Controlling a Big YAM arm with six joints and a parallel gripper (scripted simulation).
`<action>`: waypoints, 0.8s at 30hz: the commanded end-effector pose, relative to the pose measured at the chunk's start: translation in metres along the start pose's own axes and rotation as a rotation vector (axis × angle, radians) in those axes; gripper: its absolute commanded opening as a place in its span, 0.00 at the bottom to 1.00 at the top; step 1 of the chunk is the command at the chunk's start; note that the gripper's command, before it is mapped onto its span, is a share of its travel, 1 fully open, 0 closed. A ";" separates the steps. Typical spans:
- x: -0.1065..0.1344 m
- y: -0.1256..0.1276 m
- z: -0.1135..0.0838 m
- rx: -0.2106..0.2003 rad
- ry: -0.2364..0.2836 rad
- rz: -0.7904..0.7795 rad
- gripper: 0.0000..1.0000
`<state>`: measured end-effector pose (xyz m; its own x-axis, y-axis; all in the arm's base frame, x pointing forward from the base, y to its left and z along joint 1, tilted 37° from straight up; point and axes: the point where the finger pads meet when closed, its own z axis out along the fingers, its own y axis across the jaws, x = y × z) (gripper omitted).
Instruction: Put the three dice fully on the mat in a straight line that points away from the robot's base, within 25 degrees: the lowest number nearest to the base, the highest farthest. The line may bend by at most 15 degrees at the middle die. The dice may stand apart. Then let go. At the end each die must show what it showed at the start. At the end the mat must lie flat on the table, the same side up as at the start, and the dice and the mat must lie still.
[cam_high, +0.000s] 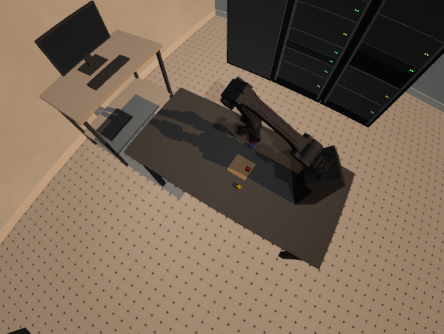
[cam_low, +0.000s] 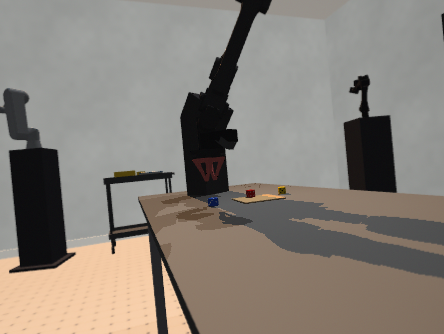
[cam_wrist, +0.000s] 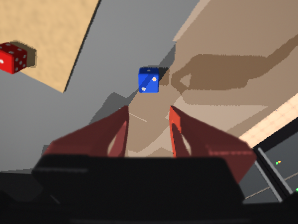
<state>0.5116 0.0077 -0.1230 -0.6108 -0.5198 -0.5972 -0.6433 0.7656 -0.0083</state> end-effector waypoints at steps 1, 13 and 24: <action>-0.005 0.002 0.007 0.000 -0.008 -0.003 0.39; -0.005 0.002 0.021 0.001 -0.007 -0.003 0.39; -0.005 0.002 0.035 0.001 -0.007 -0.003 0.39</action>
<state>0.5253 0.0182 -0.1474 -0.6101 -0.5205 -0.5973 -0.6437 0.7652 -0.0093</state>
